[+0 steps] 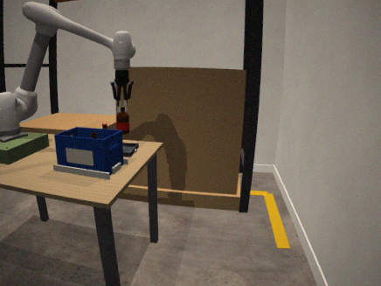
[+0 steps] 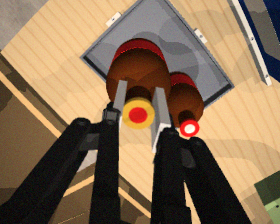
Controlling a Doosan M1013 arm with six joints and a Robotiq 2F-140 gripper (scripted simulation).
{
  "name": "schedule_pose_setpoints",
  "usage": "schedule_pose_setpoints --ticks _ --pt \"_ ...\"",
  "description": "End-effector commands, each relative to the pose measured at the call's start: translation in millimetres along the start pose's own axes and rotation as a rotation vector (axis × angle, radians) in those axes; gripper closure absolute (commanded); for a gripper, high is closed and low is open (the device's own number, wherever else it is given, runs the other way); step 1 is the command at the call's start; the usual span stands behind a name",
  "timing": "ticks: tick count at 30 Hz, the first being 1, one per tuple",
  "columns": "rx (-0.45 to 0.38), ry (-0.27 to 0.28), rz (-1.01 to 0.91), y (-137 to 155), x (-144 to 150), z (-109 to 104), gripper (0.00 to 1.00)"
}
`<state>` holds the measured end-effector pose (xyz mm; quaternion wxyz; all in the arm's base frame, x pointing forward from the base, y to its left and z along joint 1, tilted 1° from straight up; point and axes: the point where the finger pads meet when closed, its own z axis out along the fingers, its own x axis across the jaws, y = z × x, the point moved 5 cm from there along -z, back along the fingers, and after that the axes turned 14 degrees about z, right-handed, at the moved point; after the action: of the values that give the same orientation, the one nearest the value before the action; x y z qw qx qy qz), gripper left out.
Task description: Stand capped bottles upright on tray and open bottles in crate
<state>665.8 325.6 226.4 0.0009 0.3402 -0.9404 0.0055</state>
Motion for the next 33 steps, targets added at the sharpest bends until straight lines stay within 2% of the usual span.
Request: schedule_pose_setpoints --ticks 1,6,9,23,26,33 --pt "-0.004 0.006 0.001 3 2 12 1.00" --pt "-0.005 0.007 0.001 5 3 22 1.00" --pt "-0.001 0.003 0.000 1 2 17 1.00" --pt "-0.005 0.007 0.001 4 3 45 1.00" --pt "-0.001 0.003 0.000 1 2 39 1.00" --pt "-0.003 0.005 0.001 3 3 53 1.00"
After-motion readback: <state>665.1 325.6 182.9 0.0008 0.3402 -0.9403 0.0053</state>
